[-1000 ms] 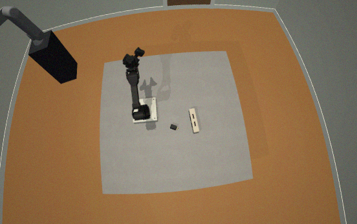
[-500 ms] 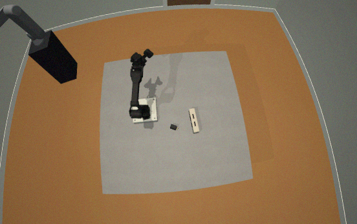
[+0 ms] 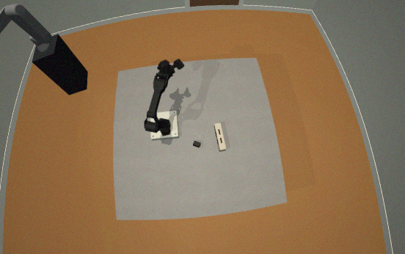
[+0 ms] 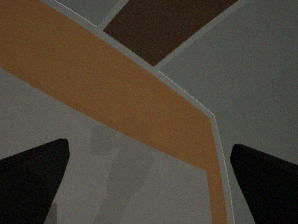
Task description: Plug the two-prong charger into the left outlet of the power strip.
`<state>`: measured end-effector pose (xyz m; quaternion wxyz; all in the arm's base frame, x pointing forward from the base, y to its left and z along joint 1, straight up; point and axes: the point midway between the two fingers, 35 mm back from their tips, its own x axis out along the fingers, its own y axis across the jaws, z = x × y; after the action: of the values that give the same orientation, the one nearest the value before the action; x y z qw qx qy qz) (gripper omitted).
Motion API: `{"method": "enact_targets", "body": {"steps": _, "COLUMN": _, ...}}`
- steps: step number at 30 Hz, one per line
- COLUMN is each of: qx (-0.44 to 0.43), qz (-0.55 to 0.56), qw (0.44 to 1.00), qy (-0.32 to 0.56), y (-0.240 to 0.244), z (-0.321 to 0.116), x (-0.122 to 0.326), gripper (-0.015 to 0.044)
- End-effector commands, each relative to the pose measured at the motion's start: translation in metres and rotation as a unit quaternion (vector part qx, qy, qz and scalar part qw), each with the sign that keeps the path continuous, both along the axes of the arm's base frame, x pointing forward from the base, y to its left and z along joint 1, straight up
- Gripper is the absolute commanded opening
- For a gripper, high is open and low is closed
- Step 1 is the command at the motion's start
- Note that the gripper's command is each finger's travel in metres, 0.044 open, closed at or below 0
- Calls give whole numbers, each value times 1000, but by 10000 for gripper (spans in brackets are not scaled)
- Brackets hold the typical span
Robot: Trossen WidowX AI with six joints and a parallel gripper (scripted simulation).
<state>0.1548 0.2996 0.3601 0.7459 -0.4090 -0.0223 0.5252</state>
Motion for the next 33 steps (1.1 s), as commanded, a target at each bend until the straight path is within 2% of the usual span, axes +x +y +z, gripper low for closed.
{"method": "enact_targets", "body": {"steps": 1, "qx": -21, "qz": -31, "qw": 999, "qy": 21, "y": -6, "z": -18, "x": 19, "gripper": 440}}
{"method": "enact_targets", "body": {"steps": 33, "qx": -70, "qz": -272, "qw": 946, "qy": 160, "y": -93, "z": -97, "x": 121, "gripper": 440}}
